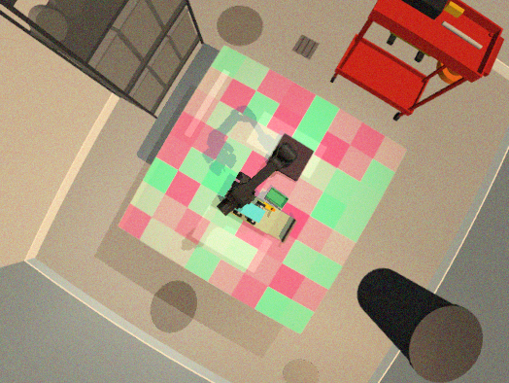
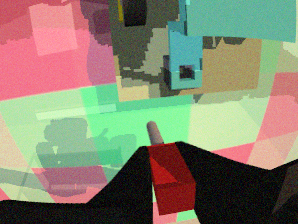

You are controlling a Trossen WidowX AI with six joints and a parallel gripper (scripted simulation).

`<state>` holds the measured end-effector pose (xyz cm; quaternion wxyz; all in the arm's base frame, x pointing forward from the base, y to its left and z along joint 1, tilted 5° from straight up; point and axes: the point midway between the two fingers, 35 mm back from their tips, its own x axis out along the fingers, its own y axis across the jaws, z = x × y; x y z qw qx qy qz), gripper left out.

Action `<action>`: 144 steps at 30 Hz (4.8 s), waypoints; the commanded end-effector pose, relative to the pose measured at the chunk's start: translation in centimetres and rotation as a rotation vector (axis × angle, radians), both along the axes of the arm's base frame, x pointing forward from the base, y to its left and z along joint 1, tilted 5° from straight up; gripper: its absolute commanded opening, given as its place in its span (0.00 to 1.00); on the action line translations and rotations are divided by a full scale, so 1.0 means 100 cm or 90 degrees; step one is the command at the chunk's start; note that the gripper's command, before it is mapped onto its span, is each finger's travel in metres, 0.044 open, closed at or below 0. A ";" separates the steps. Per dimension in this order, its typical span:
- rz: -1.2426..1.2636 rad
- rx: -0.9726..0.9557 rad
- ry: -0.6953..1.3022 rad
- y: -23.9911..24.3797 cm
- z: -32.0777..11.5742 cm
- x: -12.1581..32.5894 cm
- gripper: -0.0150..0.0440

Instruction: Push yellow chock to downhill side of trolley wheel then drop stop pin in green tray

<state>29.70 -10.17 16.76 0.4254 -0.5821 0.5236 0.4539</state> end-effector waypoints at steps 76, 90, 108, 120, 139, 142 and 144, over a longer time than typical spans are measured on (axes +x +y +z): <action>0.000 0.011 -0.002 0.209 -0.022 -0.073 0.25; 0.063 0.022 0.009 0.225 -0.022 -0.076 0.25; 0.406 0.075 0.058 0.221 -0.022 -0.076 0.25; 0.635 0.105 0.078 0.219 -0.022 -0.076 0.25; 0.914 0.130 0.075 0.216 -0.021 -0.075 0.25; 0.914 0.130 0.075 0.216 -0.021 -0.075 0.25; 0.917 0.130 0.075 0.216 -0.023 -0.076 0.25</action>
